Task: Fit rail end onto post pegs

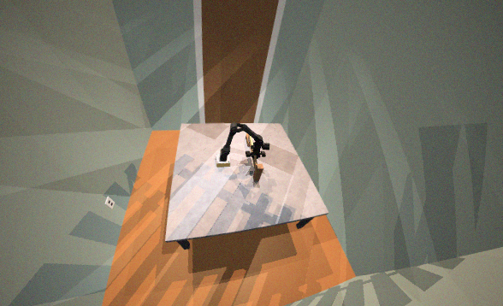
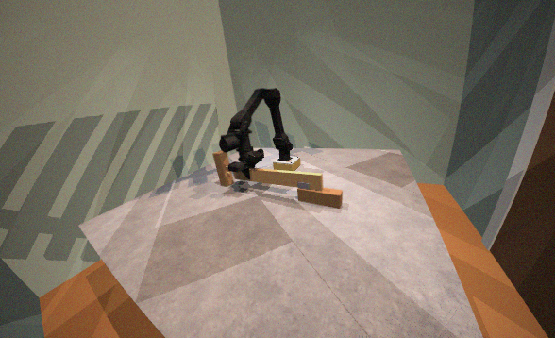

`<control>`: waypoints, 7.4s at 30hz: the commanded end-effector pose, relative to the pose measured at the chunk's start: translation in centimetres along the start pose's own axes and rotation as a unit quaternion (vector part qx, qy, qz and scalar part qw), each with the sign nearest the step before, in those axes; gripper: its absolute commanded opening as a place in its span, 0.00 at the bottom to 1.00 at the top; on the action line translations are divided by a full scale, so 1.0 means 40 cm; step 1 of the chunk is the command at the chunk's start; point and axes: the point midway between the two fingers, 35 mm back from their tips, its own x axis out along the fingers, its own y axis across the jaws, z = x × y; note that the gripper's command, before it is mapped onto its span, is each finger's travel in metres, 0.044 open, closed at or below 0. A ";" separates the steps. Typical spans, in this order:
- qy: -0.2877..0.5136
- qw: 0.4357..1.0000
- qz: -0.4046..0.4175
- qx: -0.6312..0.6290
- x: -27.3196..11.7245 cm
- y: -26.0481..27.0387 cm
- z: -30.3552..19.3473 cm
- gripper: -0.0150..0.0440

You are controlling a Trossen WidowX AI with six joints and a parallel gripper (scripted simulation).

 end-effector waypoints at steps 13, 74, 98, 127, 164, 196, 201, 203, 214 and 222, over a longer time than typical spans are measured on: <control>-0.003 1.000 -0.009 -0.001 -0.033 -0.007 0.002 0.25; -0.003 1.000 -0.009 -0.001 -0.019 0.002 -0.002 0.25; -0.003 1.000 -0.009 -0.001 -0.024 0.001 -0.021 0.25; -0.003 1.000 -0.009 -0.001 -0.022 -0.002 -0.043 0.25; -0.002 1.000 -0.009 -0.001 -0.022 -0.001 -0.072 0.25; -0.002 1.000 -0.009 -0.001 -0.022 -0.001 -0.096 0.25; -0.001 1.000 -0.009 -0.001 -0.022 -0.001 -0.100 0.25; -0.001 1.000 -0.009 -0.001 -0.022 -0.001 -0.102 0.25; -0.001 1.000 -0.009 -0.001 -0.023 -0.001 -0.110 0.25; -0.001 1.000 -0.009 -0.001 -0.024 -0.001 -0.116 0.25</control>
